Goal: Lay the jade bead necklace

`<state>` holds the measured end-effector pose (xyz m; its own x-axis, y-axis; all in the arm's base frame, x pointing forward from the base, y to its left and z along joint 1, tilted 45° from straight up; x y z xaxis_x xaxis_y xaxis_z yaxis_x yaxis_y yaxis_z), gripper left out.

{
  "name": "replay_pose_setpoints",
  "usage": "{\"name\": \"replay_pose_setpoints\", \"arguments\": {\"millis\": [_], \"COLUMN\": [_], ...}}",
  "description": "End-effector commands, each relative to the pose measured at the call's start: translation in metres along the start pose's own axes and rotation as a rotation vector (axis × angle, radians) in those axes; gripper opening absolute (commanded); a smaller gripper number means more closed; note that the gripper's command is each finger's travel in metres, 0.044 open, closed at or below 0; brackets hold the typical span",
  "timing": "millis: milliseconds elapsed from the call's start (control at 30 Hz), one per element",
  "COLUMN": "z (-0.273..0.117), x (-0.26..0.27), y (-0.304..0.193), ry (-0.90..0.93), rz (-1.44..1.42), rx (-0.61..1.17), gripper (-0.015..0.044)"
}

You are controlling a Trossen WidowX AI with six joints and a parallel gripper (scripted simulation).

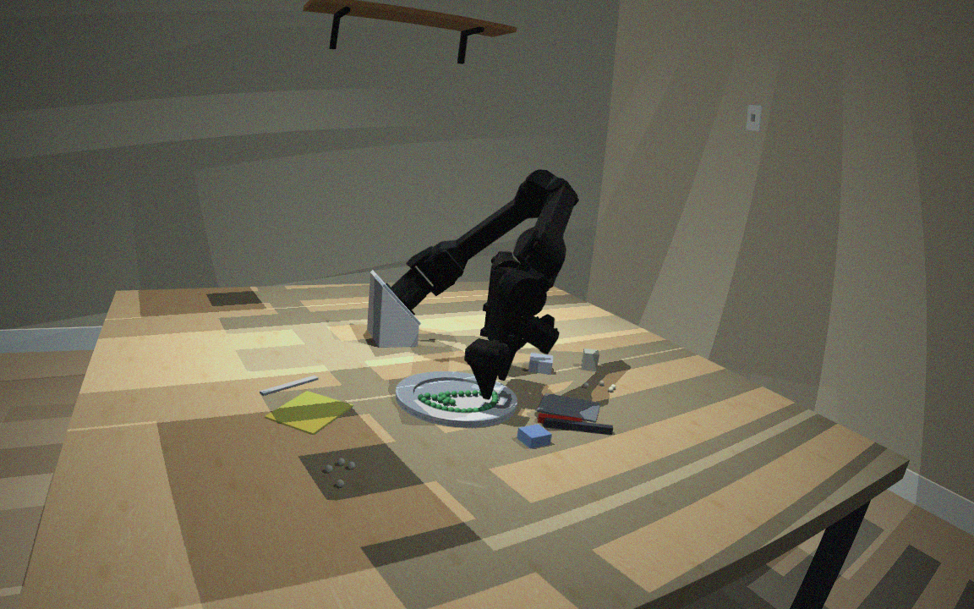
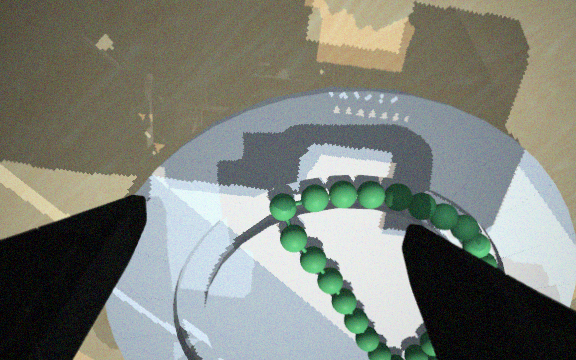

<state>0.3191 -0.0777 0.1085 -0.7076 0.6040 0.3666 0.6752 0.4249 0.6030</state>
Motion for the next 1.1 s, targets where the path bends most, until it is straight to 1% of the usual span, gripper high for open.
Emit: {"name": "replay_pose_setpoints", "arguments": {"millis": [0, 100, 167, 333, 500, 600, 667, 733, 1067], "z": [-0.001, -0.001, -0.005, -0.031, -0.025, -0.016, -0.024, -0.023, -0.009], "x": [0.0, 0.0, -0.001, -0.006, -0.006, -0.006, -0.006, -0.006, -0.006], "y": [0.0, 0.0, -0.001, -0.009, -0.01, -0.01, -0.007, -0.007, -0.008], "ry": [0.0, 0.0, 0.0, -0.001, -0.001, -0.001, -0.013, -0.013, -0.007], "rz": [-0.004, -0.004, -0.018, -0.111, -0.115, -0.115, -0.123, -0.123, -0.12], "rx": [-0.002, -0.002, -0.001, 0.0, 0.0, 0.0, -0.005, -0.005, -0.003], "gripper": [0.044, 0.044, 0.0387, 0.0256, 0.0125, 0.012, 0.012, 0.012, 0.012]}}
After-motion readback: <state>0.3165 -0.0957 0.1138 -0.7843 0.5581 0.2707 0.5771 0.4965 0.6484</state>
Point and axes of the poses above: the point midway between the two fingers, 35 mm back from their tips, its own z axis out along the fingers, its own x axis across the jaws, y = z × x, the point moved 9 cm from there along -z, back along the fingers, and after that the axes turned 6 degrees about -z, right-handed, at the moved point
